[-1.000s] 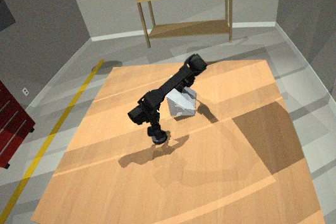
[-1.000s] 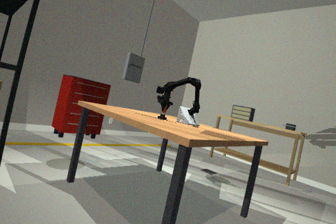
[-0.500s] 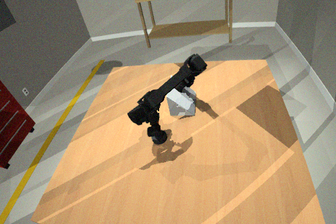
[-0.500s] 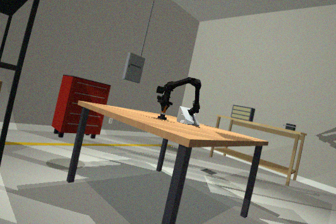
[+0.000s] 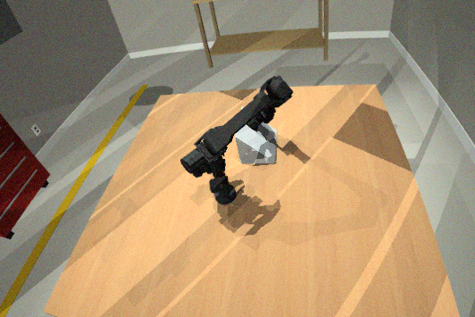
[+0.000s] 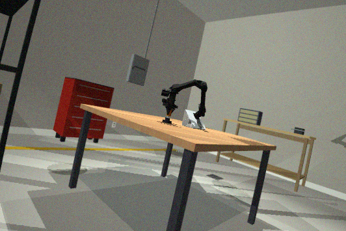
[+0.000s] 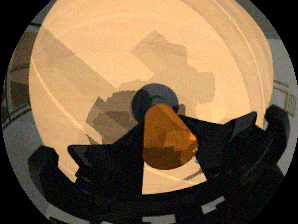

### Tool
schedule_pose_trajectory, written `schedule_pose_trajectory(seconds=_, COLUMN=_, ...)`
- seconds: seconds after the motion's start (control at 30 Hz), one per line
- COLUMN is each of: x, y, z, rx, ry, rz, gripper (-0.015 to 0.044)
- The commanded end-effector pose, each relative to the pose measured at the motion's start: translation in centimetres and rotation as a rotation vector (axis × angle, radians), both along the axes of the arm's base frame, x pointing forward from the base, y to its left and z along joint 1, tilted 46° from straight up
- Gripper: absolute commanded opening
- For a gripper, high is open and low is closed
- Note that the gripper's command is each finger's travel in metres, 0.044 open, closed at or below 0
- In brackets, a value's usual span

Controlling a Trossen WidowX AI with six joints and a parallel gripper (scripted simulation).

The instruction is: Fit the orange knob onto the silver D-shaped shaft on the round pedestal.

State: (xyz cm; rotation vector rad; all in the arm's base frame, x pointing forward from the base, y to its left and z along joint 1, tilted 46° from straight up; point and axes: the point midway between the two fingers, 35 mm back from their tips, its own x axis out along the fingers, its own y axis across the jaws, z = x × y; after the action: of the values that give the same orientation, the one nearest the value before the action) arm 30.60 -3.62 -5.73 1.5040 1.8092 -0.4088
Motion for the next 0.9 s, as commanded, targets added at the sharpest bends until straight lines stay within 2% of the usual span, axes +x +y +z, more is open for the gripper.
schedule_pose_trajectory(seconds=0.0, x=0.19, y=-0.27, z=0.3, rx=0.003, ry=-0.088, rz=0.075, gripper=0.0)
schedule_pose_trajectory(seconds=0.87, x=0.19, y=-0.18, z=0.17, rx=0.004, ry=-0.116, rz=0.104, gripper=0.0)
